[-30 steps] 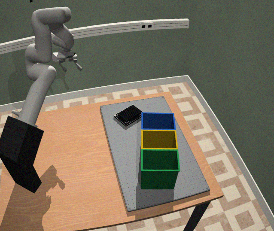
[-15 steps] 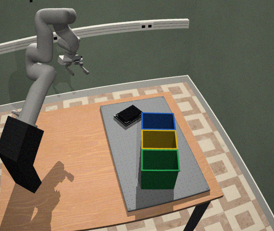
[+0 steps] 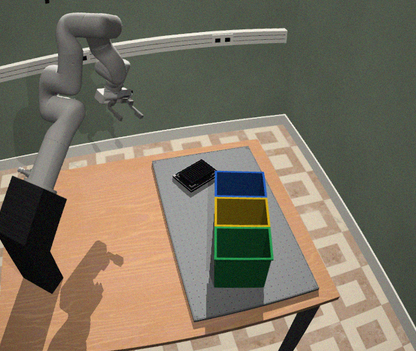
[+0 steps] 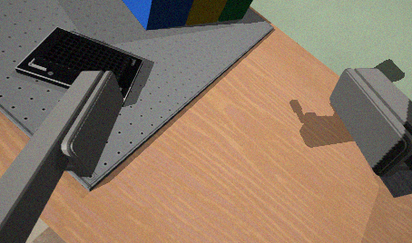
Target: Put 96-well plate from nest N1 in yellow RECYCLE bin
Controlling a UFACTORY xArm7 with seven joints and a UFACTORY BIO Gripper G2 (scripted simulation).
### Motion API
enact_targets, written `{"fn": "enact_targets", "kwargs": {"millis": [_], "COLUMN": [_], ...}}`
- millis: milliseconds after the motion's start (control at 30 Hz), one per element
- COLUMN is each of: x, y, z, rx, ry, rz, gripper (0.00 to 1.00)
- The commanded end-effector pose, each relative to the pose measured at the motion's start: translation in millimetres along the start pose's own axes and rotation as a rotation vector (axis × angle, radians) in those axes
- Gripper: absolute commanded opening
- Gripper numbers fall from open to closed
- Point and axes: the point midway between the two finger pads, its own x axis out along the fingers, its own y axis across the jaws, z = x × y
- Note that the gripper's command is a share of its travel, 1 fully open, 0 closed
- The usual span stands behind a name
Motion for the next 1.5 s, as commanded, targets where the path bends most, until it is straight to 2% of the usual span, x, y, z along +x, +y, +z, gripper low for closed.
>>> {"fn": "enact_targets", "kwargs": {"millis": [0,67,100,200,300,333,633,733,867,1100,1167,1367,1467], "x": [17.1,17.1,21.3,32.7,32.7,37.0,63.7,77.8,77.9,106.4,106.4,130.4,134.9], "y": [12.9,12.9,15.4,22.0,22.0,24.3,37.3,40.7,40.8,46.2,46.3,49.3,49.8], "z": [-3.6,-3.6,-4.7,-7.6,-7.6,-8.8,-13.8,-9.9,-9.8,-2.5,-2.5,3.0,4.0], "rx": [-0.003,-0.003,-0.009,-0.008,-0.008,-0.012,-0.013,-0.012,-0.012,-0.005,-0.005,0.01,0.01], "ry": [0.015,0.015,0.029,0.029,0.029,0.044,0.058,0.072,0.072,0.098,0.098,0.121,0.121], "rz": [0.024,0.024,0.051,0.051,0.051,0.078,0.104,0.13,0.13,0.183,0.183,0.235,0.235], "gripper": [0.37,0.37,0.37,0.37,0.37,0.37,0.37,0.37,0.37,0.37,0.37,0.37,0.37]}}
